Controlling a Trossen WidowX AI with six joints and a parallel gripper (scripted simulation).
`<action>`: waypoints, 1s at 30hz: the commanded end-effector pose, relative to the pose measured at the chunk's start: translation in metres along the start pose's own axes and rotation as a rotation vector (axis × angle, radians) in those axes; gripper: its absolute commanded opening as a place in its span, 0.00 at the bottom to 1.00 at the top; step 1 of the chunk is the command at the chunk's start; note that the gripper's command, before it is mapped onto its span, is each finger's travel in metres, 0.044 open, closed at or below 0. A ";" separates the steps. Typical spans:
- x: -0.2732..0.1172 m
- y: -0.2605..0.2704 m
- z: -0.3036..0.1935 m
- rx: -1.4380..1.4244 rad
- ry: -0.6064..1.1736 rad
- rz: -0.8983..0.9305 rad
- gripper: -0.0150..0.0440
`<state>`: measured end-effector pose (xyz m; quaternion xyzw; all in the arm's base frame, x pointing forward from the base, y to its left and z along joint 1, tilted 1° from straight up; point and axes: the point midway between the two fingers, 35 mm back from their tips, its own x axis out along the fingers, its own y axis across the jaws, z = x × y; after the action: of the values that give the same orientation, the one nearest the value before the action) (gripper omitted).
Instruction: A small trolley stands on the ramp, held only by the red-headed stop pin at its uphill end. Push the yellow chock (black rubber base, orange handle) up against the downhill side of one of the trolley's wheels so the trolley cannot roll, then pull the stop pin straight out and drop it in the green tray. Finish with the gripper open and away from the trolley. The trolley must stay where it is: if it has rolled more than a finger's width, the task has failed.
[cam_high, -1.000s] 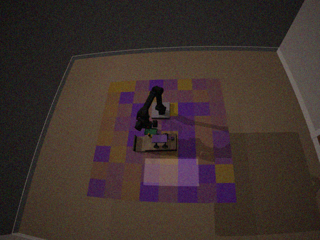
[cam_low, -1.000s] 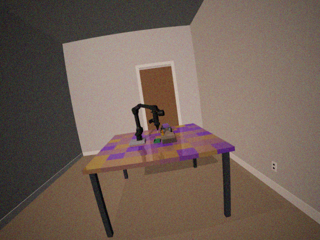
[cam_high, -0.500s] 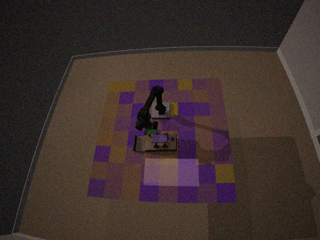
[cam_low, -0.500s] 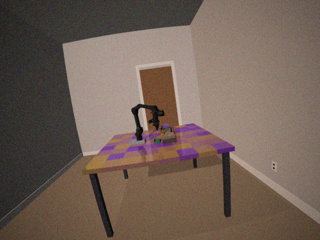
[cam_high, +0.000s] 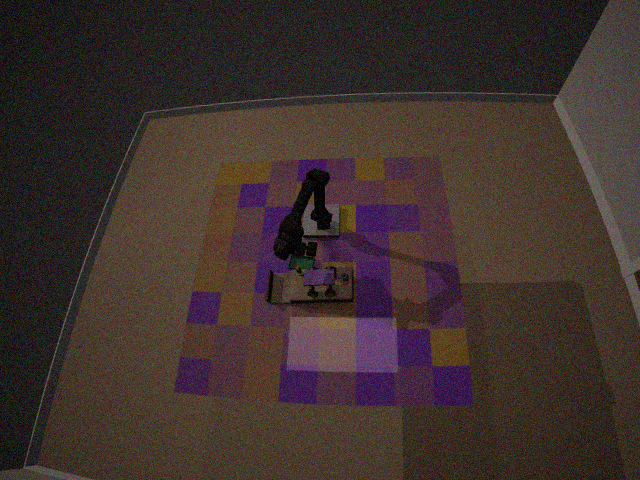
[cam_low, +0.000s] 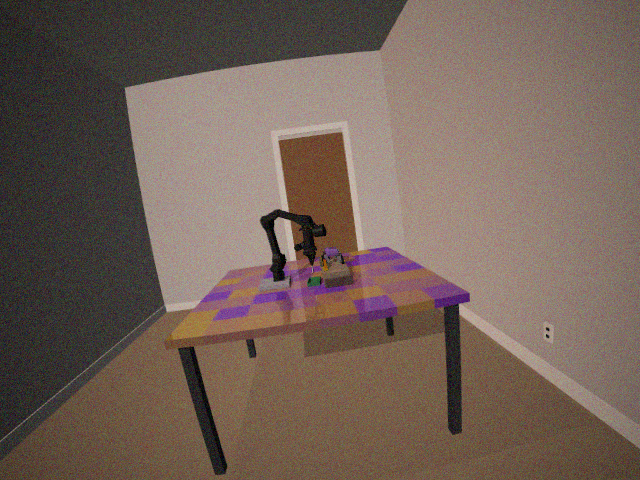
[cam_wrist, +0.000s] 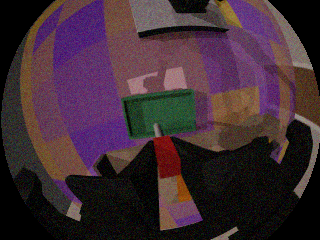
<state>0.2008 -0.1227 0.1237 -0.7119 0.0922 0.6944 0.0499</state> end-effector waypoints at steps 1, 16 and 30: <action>0.009 0.002 0.001 0.005 0.003 0.068 0.25; 0.055 0.022 0.001 0.006 0.006 0.111 0.25; 0.057 0.017 0.001 0.006 0.006 0.111 0.58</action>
<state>0.1976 -0.1443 0.0690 -0.7084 0.1309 0.6935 0.0122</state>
